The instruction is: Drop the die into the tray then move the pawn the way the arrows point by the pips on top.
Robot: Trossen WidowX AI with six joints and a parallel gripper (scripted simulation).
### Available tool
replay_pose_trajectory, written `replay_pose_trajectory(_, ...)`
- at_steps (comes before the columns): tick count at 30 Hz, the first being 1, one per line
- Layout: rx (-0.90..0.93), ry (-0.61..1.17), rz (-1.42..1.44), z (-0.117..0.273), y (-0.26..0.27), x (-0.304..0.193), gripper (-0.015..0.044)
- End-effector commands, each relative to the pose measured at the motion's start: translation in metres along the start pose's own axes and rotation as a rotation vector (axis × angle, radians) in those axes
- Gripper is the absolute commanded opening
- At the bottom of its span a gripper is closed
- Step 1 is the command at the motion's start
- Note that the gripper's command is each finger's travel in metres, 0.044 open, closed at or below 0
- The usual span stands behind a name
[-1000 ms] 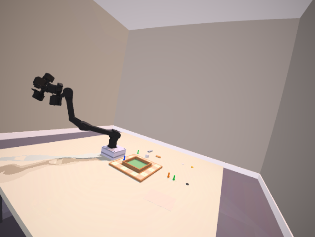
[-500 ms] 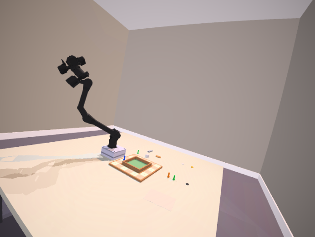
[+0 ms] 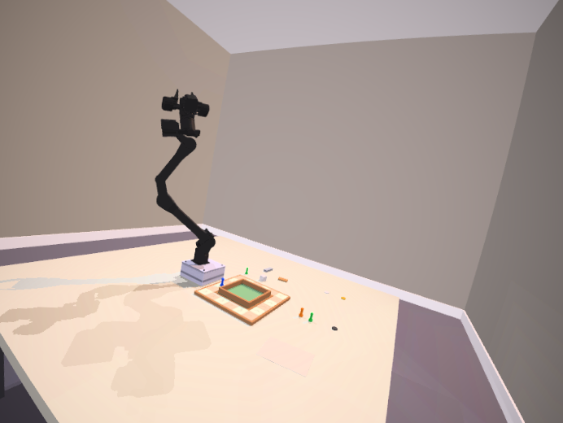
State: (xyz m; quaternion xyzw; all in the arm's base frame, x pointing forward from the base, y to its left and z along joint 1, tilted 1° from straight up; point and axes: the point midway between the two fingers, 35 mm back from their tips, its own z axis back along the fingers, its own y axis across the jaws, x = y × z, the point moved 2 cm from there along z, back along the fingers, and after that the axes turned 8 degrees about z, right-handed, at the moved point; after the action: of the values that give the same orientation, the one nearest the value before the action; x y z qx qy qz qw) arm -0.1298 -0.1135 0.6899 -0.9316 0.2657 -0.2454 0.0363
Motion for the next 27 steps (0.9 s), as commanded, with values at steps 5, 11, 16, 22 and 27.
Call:
replay_pose_trajectory(5, -0.278, -0.048, -0.072, 0.012, -0.106, 0.0, 0.0275)
replay_pose_trajectory(11, -0.537, -0.062, -0.1, 0.04, -0.202, -0.007, 0.0275)
replay_pose_trajectory(16, -0.757, -0.062, -0.119, 0.078, -0.275, -0.017, 0.0275)
replay_pose_trajectory(22, -1.027, -0.045, -0.14, 0.137, -0.353, -0.034, 0.0275)
replay_pose_trajectory(27, -1.243, -0.019, -0.14, 0.194, -0.402, -0.048, 0.0275)
